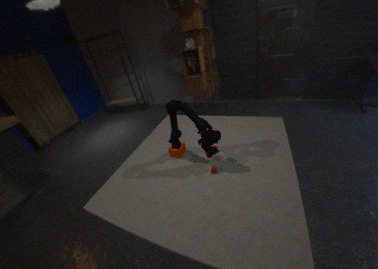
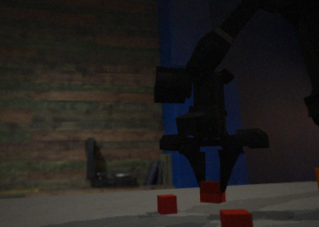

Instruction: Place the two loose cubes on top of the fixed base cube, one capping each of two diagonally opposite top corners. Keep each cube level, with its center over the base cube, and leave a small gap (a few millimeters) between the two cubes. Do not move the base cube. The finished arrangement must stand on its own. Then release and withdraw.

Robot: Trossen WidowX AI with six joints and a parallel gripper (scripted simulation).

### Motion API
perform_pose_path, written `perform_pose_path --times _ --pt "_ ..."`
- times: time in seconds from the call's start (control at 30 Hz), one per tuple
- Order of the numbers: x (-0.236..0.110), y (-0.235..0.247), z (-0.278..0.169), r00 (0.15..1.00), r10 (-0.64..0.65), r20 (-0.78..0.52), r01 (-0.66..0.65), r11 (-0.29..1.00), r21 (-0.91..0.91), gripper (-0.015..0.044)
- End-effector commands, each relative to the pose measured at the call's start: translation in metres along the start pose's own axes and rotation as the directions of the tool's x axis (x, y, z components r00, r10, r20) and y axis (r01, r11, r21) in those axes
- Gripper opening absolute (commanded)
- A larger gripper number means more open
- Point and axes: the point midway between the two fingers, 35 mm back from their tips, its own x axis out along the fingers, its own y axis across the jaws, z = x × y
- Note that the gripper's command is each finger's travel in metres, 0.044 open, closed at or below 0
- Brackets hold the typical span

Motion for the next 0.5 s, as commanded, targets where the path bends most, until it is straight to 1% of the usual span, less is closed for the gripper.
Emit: perform_pose_path --times 0.0,0.47 --pt "-0.006 -0.002 0.002 1.0 -0.004 0.005 0.004 1.0 0.002 0.0105" --pt "-0.018 -0.001 0.002 1.0 0.003 -0.001 -0.003 1.0 -0.001 0.0105"
